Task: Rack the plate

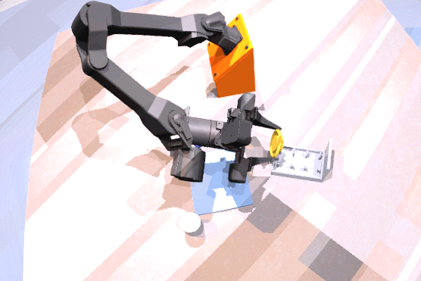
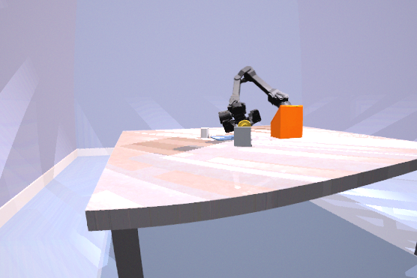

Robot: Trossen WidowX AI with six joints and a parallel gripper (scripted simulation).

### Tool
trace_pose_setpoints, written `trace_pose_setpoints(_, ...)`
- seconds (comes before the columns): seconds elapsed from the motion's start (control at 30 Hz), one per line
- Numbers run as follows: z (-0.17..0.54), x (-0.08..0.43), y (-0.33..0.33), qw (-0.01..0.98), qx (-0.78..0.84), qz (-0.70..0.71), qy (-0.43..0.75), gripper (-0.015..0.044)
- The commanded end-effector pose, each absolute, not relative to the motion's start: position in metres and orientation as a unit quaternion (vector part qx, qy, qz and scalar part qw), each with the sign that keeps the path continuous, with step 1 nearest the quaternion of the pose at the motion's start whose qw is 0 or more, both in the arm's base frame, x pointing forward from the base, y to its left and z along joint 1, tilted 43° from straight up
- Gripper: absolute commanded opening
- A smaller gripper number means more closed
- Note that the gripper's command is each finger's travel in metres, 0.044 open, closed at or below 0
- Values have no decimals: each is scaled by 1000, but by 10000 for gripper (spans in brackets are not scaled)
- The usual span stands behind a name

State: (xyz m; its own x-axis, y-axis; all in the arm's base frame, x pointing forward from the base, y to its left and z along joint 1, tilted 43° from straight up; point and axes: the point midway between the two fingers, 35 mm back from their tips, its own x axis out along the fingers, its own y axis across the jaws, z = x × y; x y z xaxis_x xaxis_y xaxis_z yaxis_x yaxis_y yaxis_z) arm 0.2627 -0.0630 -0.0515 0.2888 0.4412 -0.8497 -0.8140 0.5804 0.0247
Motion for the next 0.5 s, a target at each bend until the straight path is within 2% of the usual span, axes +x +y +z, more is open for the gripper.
trace_pose_setpoints(0.0, -51, 261, -66, 782, -239, 416, 399, 0)
trace_pose_setpoints(0.3, -45, 258, -75, 792, -322, 425, 297, 0)
trace_pose_setpoints(0.47, -45, 258, -76, 792, -329, 425, 289, 0)
